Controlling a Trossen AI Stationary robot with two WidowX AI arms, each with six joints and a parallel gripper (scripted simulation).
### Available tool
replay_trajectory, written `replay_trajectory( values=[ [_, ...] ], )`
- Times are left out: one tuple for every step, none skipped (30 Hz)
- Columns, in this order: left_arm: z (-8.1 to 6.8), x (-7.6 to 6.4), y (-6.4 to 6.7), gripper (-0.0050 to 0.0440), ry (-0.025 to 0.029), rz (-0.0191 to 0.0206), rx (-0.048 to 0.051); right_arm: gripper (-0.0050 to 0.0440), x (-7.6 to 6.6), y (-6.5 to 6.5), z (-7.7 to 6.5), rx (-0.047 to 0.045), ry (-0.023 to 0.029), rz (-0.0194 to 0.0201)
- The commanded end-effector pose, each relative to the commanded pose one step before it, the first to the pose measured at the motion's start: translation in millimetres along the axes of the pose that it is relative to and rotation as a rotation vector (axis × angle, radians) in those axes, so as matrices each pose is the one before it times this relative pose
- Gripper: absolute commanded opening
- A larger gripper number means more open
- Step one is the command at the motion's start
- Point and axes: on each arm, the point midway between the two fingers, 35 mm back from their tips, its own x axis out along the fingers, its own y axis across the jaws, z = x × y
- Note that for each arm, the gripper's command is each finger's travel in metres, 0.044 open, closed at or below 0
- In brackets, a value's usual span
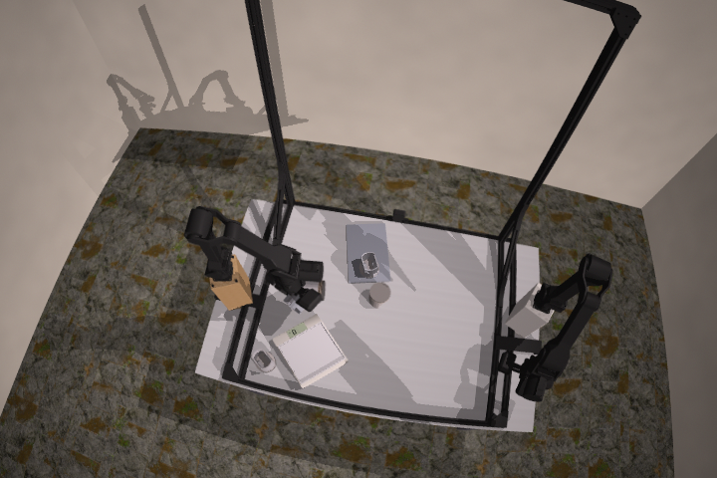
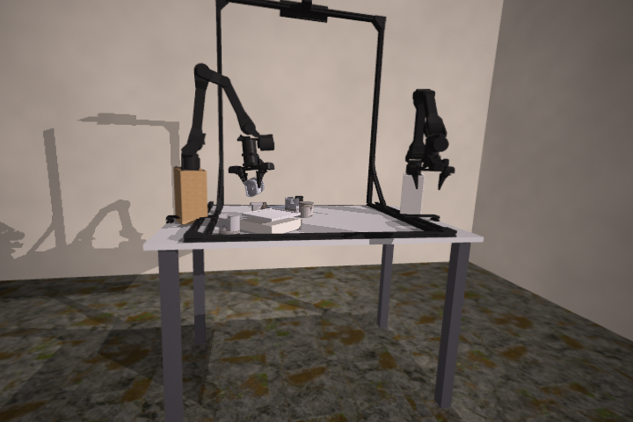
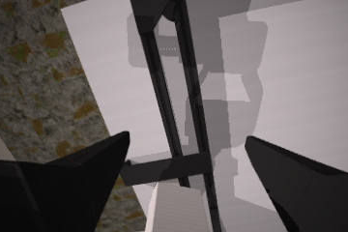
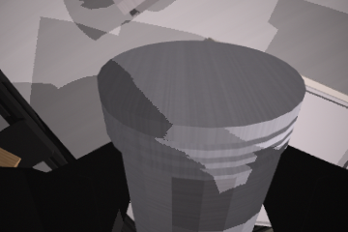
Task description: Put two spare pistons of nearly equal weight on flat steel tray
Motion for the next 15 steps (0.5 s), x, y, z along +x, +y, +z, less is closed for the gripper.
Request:
replay_trajectory(
  values=[
    [0.09,-0.13,-0.16,0.0440,-0.00037,-0.00110,0.00051,0.0158,-3.84,-14.23,-14.81,0.11135,-0.00725,-0.00021],
    [0.00,0.00,0.00,0.0440,0.00000,0.00000,0.00000,0.0158,-0.19,-3.09,-3.93,0.02646,0.00100,0.00318],
    [0.00,0.00,0.00,0.0440,0.00000,0.00000,0.00000,0.0158,-0.19,-3.19,-3.84,0.02646,0.00100,0.00318],
    [0.00,0.00,0.00,0.0440,0.00000,0.00000,0.00000,0.0158,-0.20,-3.29,-3.76,0.02646,0.00100,0.00318],
    [0.00,0.00,0.00,0.0440,0.00000,0.00000,0.00000,0.0158,-0.21,-3.39,-3.67,0.02646,0.00100,0.00318],
    [0.00,0.00,0.00,0.0440,0.00000,0.00000,0.00000,0.0158,0.00,0.00,0.00,0.00000,0.00000,0.00000],
    [0.00,0.00,0.00,0.0440,0.00000,0.00000,0.00000,0.0158,0.00,0.00,0.00,0.00000,0.00000,0.00000],
    [0.00,0.00,0.00,0.0440,0.00000,0.00000,0.00000,0.0158,-0.21,-3.49,-3.58,0.02646,0.00100,0.00318],
    [0.00,0.00,0.00,0.0440,0.00000,0.00000,0.00000,0.0158,-0.22,-3.58,-3.48,0.02646,0.00100,0.00318],
    [0.00,0.00,0.00,0.0440,0.00000,0.00000,0.00000,0.0158,-0.23,-3.67,-3.39,0.02646,0.00100,0.00318],
    [0.00,0.00,0.00,0.0440,0.00000,0.00000,0.00000,0.0158,-0.24,-3.76,-3.29,0.02646,0.00100,0.00318],
    [0.00,0.00,0.00,0.0440,0.00000,0.00000,0.00000,0.0158,-0.25,-3.84,-3.19,0.02646,0.00100,0.00318],
    [0.00,0.00,0.00,0.0440,0.00000,0.00000,0.00000,0.0158,-0.26,-3.92,-3.09,0.02646,0.00100,0.00318],
    [0.00,0.00,0.00,0.0440,0.00000,0.00000,0.00000,0.0158,-0.27,-4.00,-2.98,0.02646,0.00100,0.00318],
    [0.00,0.00,0.00,0.0440,0.00000,0.00000,0.00000,0.0158,-0.28,-4.08,-2.88,0.02646,0.00100,0.00318]
  ],
)
